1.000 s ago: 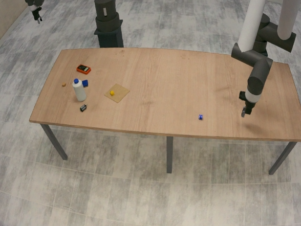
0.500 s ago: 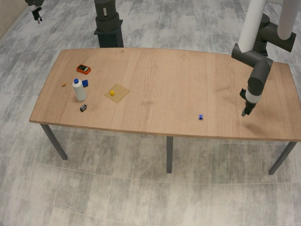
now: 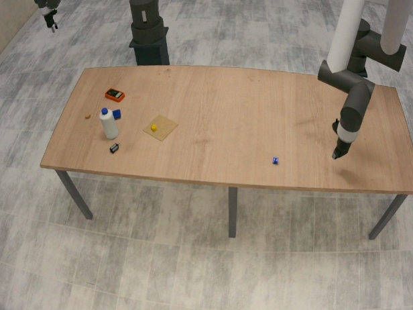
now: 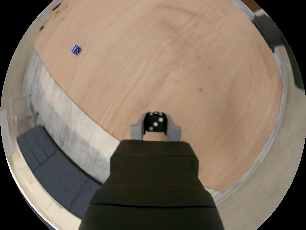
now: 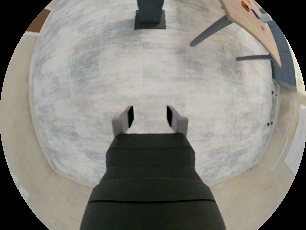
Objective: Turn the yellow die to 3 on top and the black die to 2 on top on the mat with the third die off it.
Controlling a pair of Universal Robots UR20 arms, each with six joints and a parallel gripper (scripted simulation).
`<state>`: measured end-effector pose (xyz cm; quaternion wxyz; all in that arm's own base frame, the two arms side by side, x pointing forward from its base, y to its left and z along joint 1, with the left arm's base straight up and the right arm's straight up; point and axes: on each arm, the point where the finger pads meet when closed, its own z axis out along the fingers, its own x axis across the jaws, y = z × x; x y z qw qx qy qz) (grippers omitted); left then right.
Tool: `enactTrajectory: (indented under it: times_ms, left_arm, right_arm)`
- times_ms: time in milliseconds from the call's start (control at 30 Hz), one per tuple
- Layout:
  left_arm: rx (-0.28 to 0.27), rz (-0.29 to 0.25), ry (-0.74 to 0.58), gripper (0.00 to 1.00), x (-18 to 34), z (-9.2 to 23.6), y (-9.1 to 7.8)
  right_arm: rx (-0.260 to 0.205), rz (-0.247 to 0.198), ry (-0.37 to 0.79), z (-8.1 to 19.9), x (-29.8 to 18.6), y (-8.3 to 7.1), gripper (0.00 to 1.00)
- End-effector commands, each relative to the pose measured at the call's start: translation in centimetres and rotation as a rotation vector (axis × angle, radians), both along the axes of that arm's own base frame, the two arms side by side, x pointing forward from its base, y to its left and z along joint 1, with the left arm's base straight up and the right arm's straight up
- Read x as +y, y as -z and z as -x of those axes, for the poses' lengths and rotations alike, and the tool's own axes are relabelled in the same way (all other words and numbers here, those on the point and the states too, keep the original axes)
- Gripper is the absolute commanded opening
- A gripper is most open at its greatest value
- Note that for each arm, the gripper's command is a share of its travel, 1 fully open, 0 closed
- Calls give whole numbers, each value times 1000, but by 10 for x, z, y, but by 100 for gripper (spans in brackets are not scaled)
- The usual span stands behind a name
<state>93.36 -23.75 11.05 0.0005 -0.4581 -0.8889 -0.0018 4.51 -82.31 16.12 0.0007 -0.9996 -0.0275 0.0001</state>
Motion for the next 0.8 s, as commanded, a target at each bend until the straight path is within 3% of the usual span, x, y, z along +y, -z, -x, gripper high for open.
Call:
enactTrajectory:
  times_ms: [0, 233, 333, 400, 767]
  left_arm:
    - [1, 4, 174, 49, 4, 0, 0]
    - [1, 4, 359, 49, 9, 0, 0]
    - [1, 4, 361, 49, 9, 0, 0]
    - [2, 3, 466, 49, 12, 0, 0]
    - [2, 3, 725, 49, 19, -2, 1]
  right_arm:
    - [0, 1, 0, 0, -1, -1, 100]
    - [0, 1, 0, 0, -1, -1, 100]
    - [0, 1, 0, 0, -1, -1, 100]
    - [0, 1, 0, 0, -1, -1, 100]
    - [0, 1, 0, 0, -1, -1, 100]
